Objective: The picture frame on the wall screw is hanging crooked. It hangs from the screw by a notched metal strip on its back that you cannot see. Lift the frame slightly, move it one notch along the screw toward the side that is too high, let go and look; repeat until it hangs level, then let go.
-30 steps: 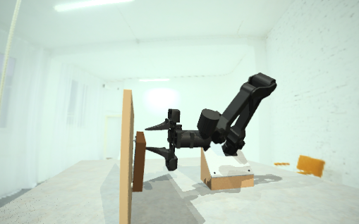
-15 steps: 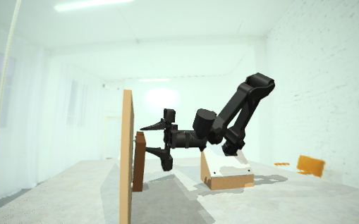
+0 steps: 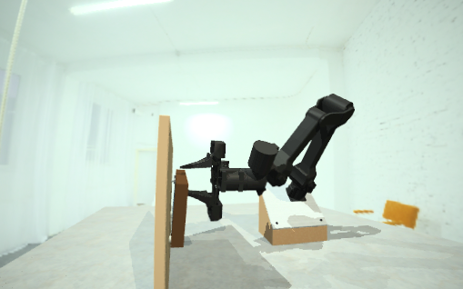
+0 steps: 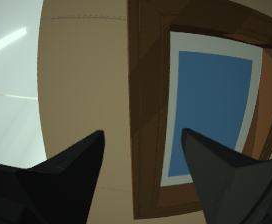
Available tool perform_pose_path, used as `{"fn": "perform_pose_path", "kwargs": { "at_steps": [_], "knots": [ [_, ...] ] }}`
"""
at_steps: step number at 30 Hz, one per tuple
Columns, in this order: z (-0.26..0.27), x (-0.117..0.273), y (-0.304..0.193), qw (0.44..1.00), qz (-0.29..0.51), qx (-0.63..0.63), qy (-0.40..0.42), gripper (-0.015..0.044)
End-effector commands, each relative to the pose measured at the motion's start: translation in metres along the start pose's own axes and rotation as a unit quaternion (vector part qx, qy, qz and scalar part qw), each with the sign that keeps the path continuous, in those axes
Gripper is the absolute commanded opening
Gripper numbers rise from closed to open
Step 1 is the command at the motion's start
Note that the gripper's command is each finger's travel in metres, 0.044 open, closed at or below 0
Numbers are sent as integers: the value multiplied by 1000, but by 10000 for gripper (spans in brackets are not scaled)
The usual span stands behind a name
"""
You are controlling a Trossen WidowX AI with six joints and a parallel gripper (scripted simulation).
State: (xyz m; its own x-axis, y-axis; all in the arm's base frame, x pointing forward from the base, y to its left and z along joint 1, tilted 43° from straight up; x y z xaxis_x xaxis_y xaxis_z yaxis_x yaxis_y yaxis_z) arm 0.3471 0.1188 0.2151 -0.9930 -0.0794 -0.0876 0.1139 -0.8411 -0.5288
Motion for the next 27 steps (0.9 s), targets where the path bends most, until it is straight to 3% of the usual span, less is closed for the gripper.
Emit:
{"fn": "perform_pose_path", "kwargs": {
  "at_steps": [1, 20, 27],
  "knots": [
    [0, 0, -1, 1000, 3, -3, -1, 260],
    [-1, -1, -1, 1000, 3, -3, -1, 260],
    [-1, -1, -1, 1000, 3, -3, -1, 76]
  ]
}}
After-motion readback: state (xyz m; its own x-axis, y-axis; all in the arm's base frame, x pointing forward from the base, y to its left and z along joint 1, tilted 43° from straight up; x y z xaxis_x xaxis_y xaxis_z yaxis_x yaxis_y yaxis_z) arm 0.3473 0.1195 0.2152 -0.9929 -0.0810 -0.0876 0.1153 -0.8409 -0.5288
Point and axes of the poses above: the point midway between the two fingers, 35 mm back from their tips, its own x axis back along the fingers, its own z axis across the jaws, y = z × x, the point moved 3 cm from there along x, back along the fingers, and after that the axes turned 2 degrees about x, right-handed, at the moved point
